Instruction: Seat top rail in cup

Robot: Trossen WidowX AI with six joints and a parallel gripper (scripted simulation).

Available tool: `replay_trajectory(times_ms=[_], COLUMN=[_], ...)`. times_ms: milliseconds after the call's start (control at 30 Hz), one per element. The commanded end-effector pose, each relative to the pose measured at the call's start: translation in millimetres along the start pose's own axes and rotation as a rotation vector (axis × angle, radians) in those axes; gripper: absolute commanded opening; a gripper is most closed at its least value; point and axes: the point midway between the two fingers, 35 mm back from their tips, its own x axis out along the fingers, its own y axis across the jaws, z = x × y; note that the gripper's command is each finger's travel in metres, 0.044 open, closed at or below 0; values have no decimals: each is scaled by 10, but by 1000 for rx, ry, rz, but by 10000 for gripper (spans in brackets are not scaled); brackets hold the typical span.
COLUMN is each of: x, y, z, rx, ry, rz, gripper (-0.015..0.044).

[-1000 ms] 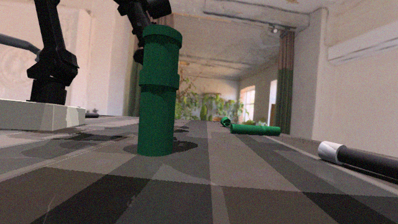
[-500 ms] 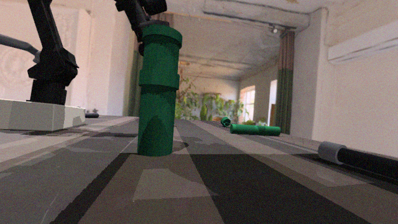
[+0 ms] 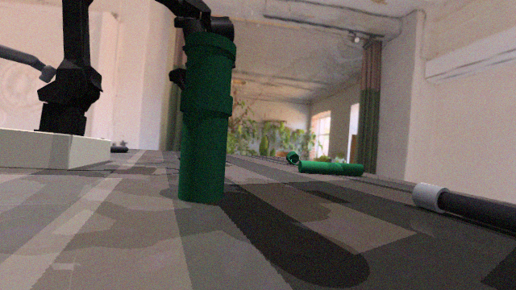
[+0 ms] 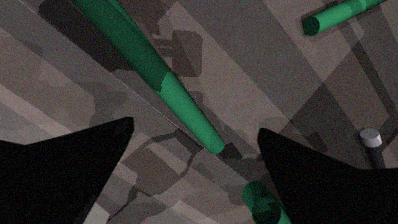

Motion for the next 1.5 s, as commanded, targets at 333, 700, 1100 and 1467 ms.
replay_trajectory(times_ms=[333, 700, 1100, 1467], x=[367, 540, 853, 957], y=[180, 202, 254, 265], z=[148, 118, 51, 38], rx=[-726, -725, -725, -725], ry=[130, 130, 130, 130], rz=[212, 212, 212, 212], gripper=[440, 440, 440, 440])
